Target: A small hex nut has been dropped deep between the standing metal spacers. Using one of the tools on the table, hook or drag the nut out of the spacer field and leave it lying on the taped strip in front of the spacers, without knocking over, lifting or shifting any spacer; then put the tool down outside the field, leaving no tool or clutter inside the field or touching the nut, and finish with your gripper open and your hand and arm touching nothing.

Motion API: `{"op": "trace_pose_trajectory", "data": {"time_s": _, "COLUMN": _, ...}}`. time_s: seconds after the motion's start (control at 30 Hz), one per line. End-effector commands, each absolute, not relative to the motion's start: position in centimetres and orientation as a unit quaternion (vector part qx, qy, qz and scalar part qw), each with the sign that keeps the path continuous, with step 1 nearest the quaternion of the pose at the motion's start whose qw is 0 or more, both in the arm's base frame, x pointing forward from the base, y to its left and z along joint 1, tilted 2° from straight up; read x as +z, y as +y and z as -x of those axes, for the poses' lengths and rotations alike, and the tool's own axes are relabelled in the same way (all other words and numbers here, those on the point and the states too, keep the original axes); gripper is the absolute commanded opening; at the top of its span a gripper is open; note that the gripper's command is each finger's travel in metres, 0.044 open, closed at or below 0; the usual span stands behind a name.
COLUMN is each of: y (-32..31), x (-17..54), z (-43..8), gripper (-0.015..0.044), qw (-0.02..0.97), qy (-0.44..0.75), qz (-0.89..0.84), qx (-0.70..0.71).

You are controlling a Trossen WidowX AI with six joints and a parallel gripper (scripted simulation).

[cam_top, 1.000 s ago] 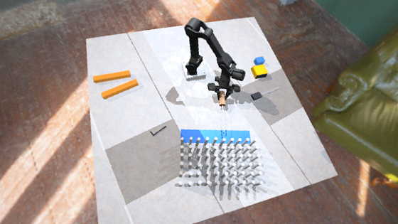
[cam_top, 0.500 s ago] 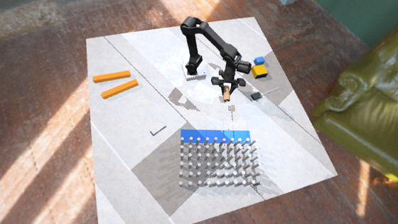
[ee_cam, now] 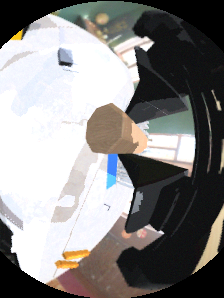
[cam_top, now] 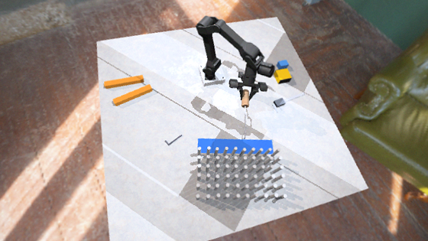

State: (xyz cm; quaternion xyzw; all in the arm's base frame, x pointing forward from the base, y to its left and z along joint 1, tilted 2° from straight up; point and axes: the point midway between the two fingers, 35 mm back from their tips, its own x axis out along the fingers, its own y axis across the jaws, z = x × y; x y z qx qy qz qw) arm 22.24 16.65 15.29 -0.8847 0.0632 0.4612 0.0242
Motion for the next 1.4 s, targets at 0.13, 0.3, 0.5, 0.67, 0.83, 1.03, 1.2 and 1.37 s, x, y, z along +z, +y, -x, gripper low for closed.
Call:
{"op": "trace_pose_trajectory", "data": {"time_s": 0.13, "y": 14.3, "x": 15.9, "z": -24.7, "gripper": 0.0000, "qw": 0.061, "qy": 0.114, "qz": 0.881, "qx": 0.455}}
{"op": "trace_pose_trajectory", "data": {"time_s": 0.3, "y": 12.5, "x": 16.1, "z": -26.2, "gripper": 0.0000, "qw": 0.080, "qy": 0.148, "qz": 0.876, "qx": 0.452}}
{"op": "trace_pose_trajectory", "data": {"time_s": 0.5, "y": 9.9, "x": 16.3, "z": -27.7, "gripper": 0.0000, "qw": 0.102, "qy": 0.191, "qz": 0.869, "qx": 0.445}}
{"op": "trace_pose_trajectory", "data": {"time_s": 0.67, "y": 7.6, "x": 16.4, "z": -28.8, "gripper": 0.0000, "qw": 0.120, "qy": 0.226, "qz": 0.861, "qx": 0.439}}
{"op": "trace_pose_trajectory", "data": {"time_s": 0.83, "y": 5.4, "x": 16.7, "z": -29.7, "gripper": 0.0000, "qw": 0.141, "qy": 0.261, "qz": 0.852, "qx": 0.432}}
{"op": "trace_pose_trajectory", "data": {"time_s": 1.03, "y": 2.6, "x": 17.0, "z": -30.7, "gripper": 0.0000, "qw": 0.168, "qy": 0.301, "qz": 0.838, "qx": 0.423}}
{"op": "trace_pose_trajectory", "data": {"time_s": 1.2, "y": 0.0, "x": 17.2, "z": -31.2, "gripper": 0.0000, "qw": 0.185, "qy": 0.333, "qz": 0.826, "qx": 0.416}}
{"op": "trace_pose_trajectory", "data": {"time_s": 1.37, "y": -2.6, "x": 17.5, "z": -31.6, "gripper": 0.0000, "qw": 0.202, "qy": 0.365, "qz": 0.812, "qx": 0.408}}
